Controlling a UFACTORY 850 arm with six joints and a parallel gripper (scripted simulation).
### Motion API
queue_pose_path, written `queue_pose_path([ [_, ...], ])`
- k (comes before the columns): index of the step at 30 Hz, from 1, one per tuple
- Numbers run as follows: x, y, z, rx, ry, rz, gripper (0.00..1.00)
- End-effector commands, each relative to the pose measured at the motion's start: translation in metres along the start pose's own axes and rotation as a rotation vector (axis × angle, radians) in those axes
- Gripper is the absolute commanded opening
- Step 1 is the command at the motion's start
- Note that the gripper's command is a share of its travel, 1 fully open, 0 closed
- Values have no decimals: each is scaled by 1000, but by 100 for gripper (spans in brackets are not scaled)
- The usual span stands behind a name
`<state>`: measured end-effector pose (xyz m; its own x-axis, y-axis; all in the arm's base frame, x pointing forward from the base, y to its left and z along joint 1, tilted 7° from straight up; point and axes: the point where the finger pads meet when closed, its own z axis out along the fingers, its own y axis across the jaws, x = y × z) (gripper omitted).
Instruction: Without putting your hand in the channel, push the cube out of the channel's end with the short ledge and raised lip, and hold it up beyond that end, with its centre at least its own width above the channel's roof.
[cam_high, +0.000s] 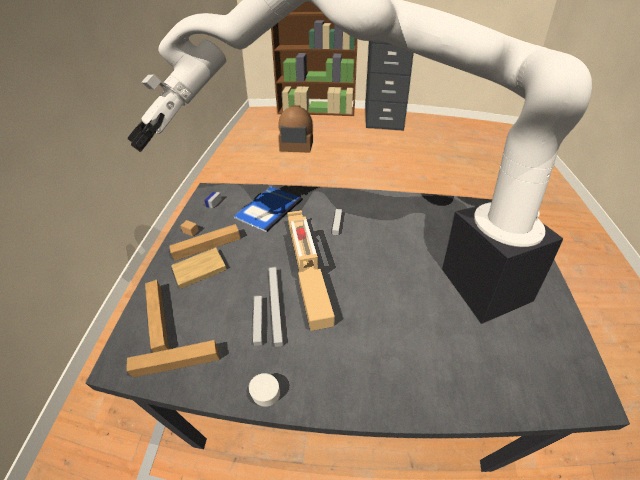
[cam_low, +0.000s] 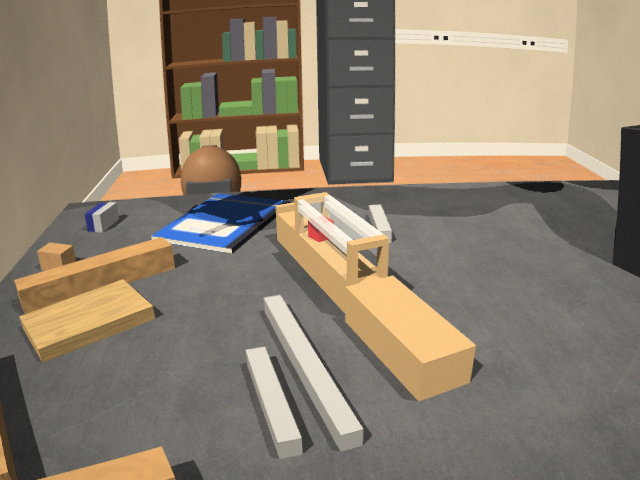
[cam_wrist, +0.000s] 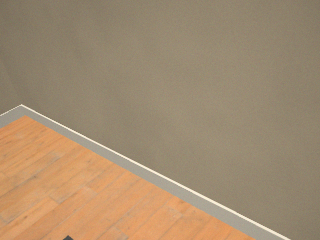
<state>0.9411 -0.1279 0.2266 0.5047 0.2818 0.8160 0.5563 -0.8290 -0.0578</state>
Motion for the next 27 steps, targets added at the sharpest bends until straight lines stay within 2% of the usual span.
queue_pose_path([
  [1,3,0,-1,-1,2,-2,100],
  [17,3,0,-1,-1,2,-2,100],
  [18,2,0,-1,-1,2,-3,0],
  [21,-3,-5,3,4,-17,-8,0],
  [23,-14,-15,12,15,-56,-19,0],
  [27,-54,-54,40,58,-214,-78,0],
])
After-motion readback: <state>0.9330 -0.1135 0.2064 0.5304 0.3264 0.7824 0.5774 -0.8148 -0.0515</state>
